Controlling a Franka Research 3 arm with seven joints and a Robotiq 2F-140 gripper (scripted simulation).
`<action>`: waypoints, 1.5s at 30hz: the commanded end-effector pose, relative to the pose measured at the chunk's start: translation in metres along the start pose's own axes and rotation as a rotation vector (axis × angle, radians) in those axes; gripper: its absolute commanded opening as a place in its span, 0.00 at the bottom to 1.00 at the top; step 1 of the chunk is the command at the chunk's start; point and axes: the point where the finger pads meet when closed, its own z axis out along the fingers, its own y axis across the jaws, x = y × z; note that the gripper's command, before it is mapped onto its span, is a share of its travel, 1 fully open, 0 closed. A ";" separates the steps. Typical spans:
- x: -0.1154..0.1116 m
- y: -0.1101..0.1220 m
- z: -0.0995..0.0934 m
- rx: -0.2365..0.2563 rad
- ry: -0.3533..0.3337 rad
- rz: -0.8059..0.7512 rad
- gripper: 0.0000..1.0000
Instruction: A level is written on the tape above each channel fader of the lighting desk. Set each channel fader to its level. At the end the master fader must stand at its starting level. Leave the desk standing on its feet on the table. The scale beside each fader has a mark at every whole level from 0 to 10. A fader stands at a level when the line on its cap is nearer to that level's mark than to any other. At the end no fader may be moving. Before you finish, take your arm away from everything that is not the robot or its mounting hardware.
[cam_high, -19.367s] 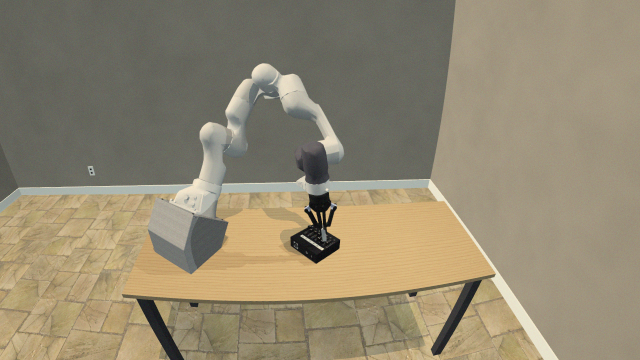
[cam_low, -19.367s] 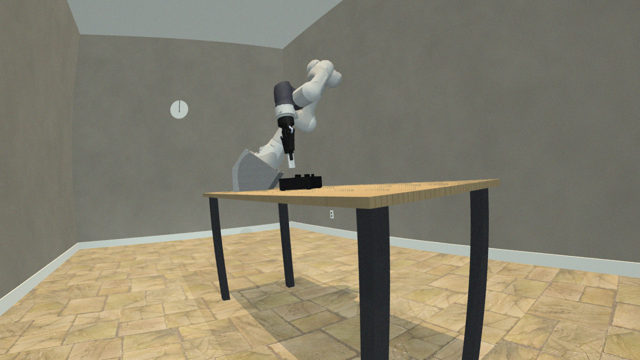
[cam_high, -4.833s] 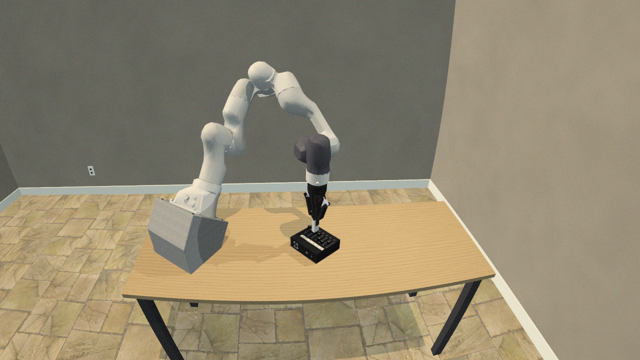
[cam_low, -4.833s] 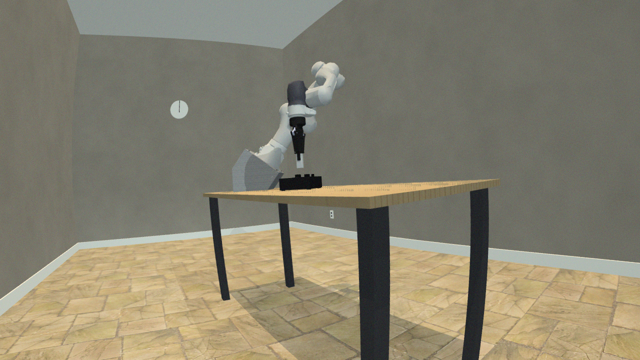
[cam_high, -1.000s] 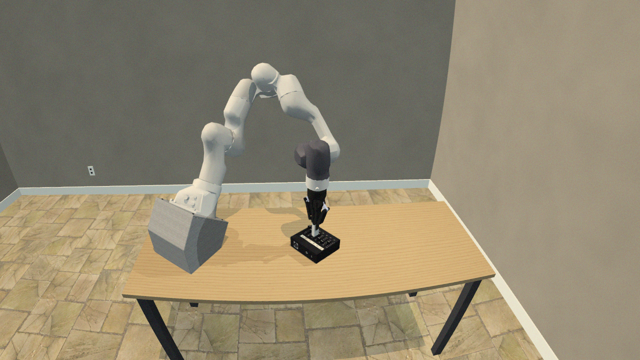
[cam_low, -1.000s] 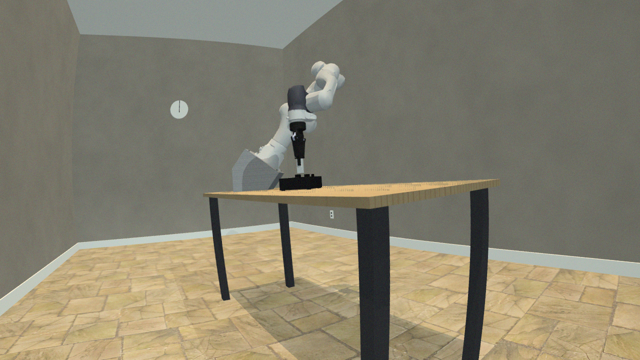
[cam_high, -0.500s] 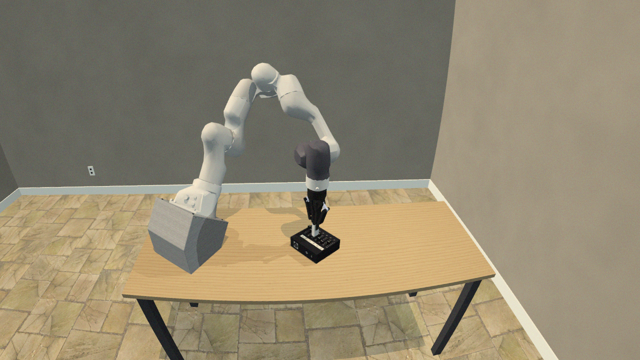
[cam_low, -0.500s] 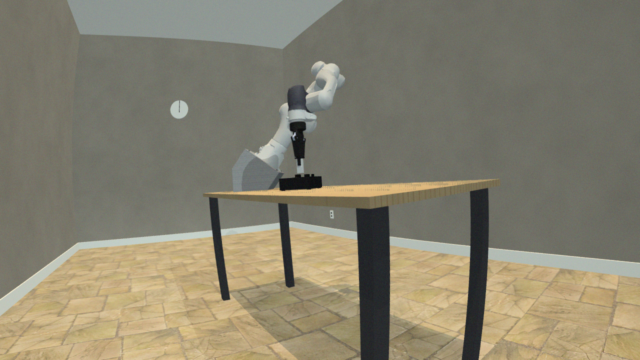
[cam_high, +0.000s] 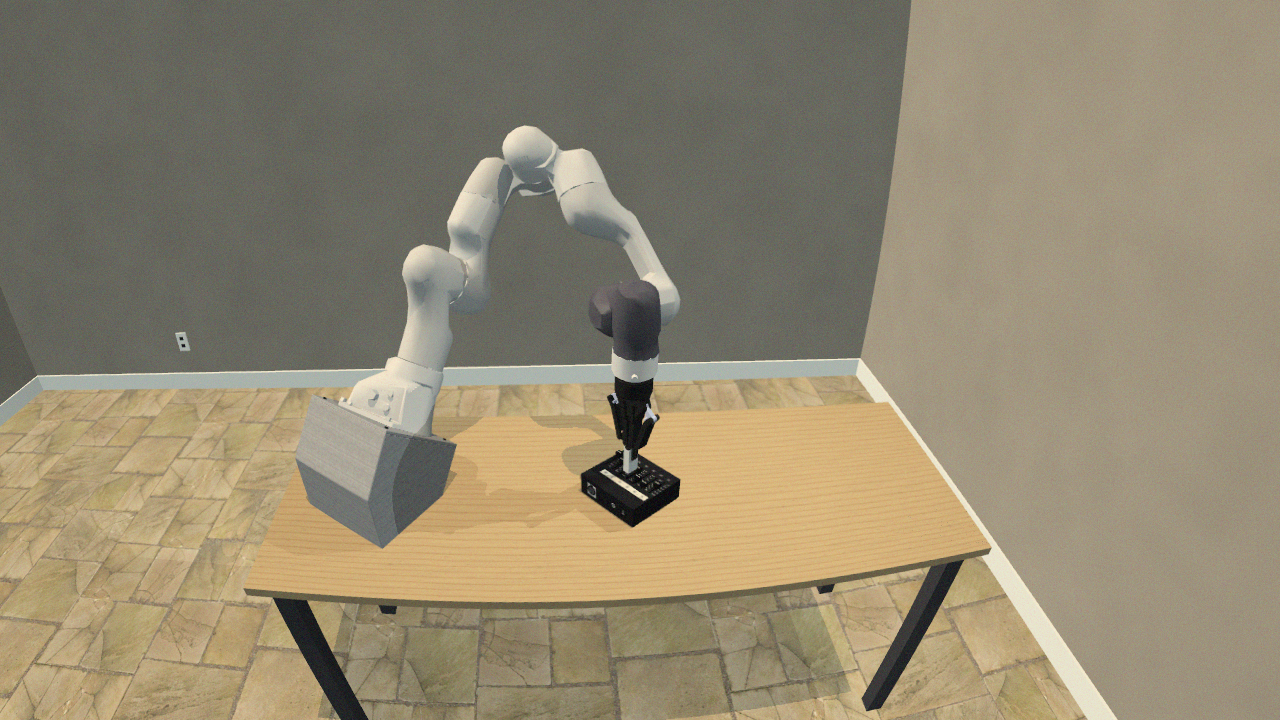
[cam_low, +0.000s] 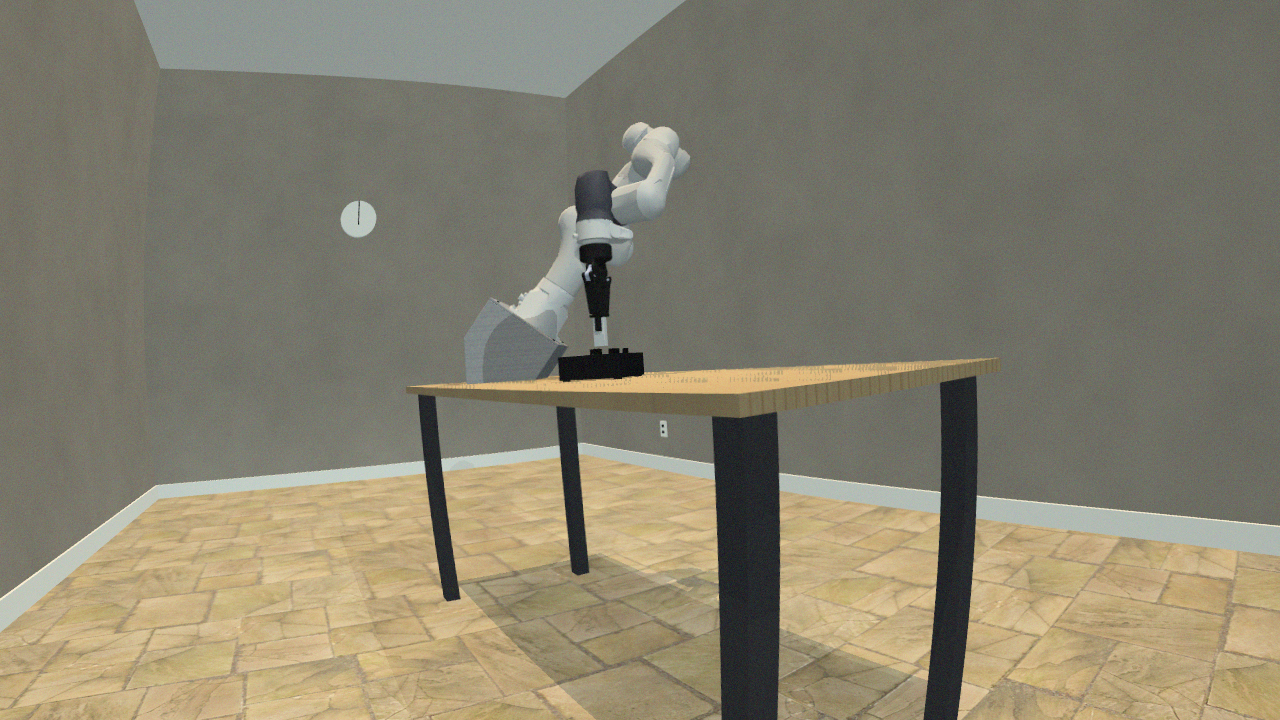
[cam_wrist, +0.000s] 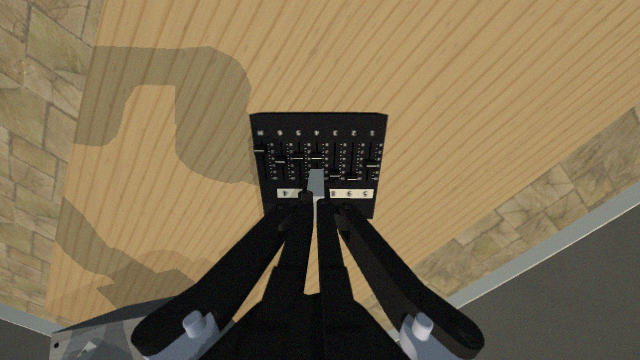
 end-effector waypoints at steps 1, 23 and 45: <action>0.002 0.000 0.001 -0.001 -0.001 -0.003 0.00; 0.002 0.001 0.009 -0.001 -0.001 -0.003 0.00; 0.002 0.001 0.013 -0.001 -0.001 -0.003 0.00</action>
